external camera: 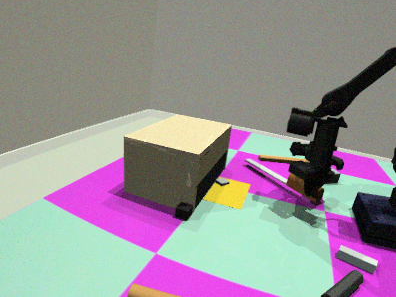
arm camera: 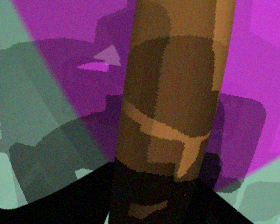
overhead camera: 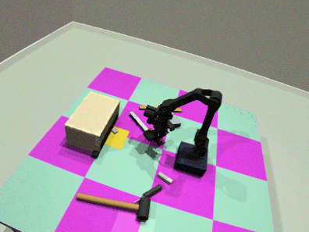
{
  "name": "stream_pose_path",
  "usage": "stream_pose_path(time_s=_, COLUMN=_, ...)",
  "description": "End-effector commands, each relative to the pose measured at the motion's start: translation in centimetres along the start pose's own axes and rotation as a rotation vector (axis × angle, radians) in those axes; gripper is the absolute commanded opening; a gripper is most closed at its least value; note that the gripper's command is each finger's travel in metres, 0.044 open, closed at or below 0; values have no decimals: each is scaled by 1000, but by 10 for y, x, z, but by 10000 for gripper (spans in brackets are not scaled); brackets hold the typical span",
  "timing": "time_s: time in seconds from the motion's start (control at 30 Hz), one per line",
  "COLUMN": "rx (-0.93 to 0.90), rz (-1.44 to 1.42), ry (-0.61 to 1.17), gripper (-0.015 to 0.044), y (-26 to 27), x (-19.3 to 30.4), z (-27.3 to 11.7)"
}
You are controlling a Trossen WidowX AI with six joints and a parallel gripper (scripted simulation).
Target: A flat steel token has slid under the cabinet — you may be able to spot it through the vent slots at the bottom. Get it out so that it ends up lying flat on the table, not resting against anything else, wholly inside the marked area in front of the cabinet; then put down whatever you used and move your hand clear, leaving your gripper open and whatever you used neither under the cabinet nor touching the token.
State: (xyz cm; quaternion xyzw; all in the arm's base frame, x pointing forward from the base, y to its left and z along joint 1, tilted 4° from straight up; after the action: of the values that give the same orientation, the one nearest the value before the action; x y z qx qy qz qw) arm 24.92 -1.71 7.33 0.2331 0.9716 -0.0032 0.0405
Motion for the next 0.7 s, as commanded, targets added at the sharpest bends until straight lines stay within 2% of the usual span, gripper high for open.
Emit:
stream_pose_path(time_s=0.0, rx=-2, rz=-6, ry=-9, gripper=0, y=-4, x=-3, z=-1)
stream_pose_path(time_s=0.67, rx=0, rz=-6, ry=-10, gripper=0, y=-21, x=-10, z=-1)
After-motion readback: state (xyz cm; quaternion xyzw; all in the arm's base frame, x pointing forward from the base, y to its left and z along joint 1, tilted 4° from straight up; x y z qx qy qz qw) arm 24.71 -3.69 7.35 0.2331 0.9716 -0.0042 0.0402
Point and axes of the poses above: the point midway between the two fingers, 35 mm back from their tips, its own z axis out along the fingers, its own y axis across the jaws, x = y × z, the point moved 5 cm from there along -z, back along the fingers, and after that the axes turned 10 degrees about -z, right-handed, at the moved point
